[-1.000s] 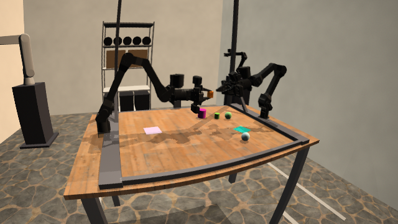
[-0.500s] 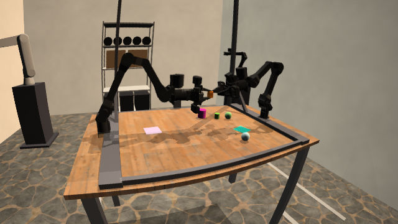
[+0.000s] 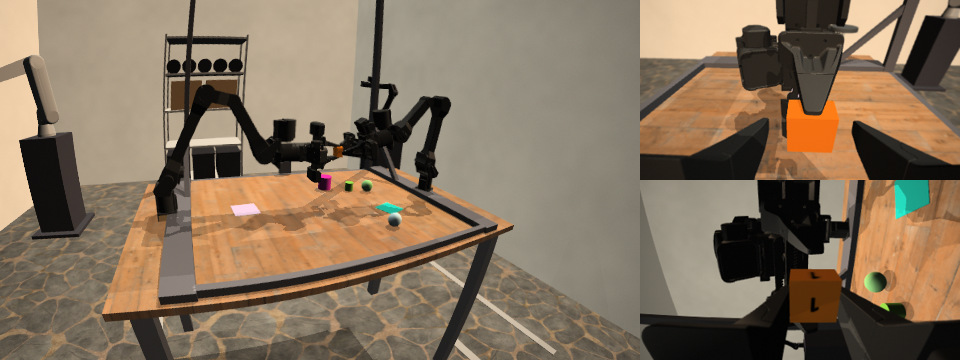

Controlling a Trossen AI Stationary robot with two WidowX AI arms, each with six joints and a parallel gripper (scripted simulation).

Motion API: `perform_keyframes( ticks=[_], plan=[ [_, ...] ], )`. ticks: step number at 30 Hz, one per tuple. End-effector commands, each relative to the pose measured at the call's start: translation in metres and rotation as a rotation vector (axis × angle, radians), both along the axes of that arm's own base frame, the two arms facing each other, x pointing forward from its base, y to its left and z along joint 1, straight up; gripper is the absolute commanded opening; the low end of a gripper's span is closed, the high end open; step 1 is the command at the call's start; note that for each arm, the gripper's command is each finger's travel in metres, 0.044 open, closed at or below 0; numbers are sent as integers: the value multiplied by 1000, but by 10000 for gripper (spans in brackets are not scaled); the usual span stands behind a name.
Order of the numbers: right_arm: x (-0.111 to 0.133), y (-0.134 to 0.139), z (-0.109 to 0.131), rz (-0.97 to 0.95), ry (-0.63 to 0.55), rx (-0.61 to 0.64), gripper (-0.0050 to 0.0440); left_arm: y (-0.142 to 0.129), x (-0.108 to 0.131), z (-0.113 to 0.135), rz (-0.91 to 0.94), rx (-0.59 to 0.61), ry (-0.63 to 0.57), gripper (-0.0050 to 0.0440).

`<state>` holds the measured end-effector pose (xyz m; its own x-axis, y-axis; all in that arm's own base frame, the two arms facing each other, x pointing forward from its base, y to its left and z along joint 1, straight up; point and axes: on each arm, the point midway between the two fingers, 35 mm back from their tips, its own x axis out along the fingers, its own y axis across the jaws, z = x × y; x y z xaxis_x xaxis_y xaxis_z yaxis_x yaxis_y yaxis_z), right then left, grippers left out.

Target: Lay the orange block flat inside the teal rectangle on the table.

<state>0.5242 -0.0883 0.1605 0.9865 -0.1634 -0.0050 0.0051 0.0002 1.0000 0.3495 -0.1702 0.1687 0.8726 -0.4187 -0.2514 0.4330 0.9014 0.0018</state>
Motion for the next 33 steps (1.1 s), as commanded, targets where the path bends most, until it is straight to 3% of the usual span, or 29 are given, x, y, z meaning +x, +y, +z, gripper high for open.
perform_keyframes(
  ticks=[1,3,7,11,18,28,29,30,33],
  plan=[
    [1,-1,16,-3,-34,-5,-50,-3,7,10,-2,-15,-25,300],
    [1,-1,16,-3,-34,-5,-50,-4,8,10,-2,-15,-25,300],
    [1,-1,16,-3,-34,-5,-50,-2,5,7,-1,-10,-19,204],
    [1,-1,16,-3,-34,-5,-50,-2,5,7,-1,-10,-19,200],
    [1,-1,16,-3,-34,-5,-50,-2,5,7,-1,-10,-19,140],
    [1,-1,16,-3,-34,-5,-50,-2,5,7,-1,-10,-19,100],
    [1,-1,16,-3,-34,-5,-50,-2,5,7,-1,-10,-19,76],
    [1,-1,16,-3,-34,-5,24,-2,5,7,-1,-10,-19,52],
    [1,-1,16,-3,-34,-5,96,-2,5,7,-1,-10,-19,0]
  ],
)
